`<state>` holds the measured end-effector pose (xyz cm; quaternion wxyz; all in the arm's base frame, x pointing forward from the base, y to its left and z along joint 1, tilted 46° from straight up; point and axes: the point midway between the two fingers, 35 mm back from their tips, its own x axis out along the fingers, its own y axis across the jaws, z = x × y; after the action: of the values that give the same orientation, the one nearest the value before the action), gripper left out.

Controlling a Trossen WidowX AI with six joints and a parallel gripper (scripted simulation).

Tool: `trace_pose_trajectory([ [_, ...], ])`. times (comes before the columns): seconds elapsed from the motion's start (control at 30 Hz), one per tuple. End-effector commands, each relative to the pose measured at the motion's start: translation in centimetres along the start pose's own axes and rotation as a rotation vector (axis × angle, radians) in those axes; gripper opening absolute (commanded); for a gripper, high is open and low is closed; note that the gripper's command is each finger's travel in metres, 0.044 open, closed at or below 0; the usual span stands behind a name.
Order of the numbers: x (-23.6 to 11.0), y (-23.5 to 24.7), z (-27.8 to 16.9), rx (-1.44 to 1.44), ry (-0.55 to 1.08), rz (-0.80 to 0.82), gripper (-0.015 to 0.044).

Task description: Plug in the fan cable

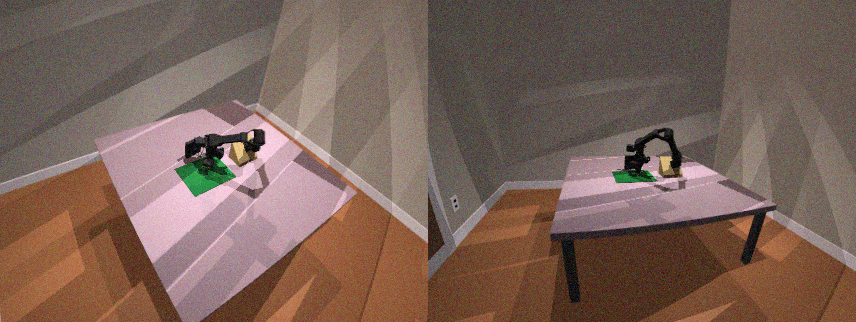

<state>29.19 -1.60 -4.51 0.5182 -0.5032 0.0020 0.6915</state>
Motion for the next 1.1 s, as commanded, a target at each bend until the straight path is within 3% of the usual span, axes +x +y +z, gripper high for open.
trace_pose_trajectory([
  [0.0, 0.0, 0.0, 0.0, -0.001, 0.000, 0.000, 0.0210],
  [0.07, 0.0, 0.0, 0.0, -0.001, 0.000, 0.000, 0.0260],
  [0.17, -0.3, 0.0, 0.0, 0.000, 0.000, 0.000, 0.0260],
  [0.33, -5.5, 0.0, 0.0, 0.001, 0.000, 0.001, 0.0260],
  [0.5, -5.6, -0.4, 0.6, 0.002, 0.000, 0.002, 0.0260],
  [0.83, -5.5, -4.7, 10.8, 0.004, -0.005, 0.000, 0.0260],
  [1.07, -5.5, -4.8, 11.0, 0.004, -0.005, 0.000, 0.0260],
])
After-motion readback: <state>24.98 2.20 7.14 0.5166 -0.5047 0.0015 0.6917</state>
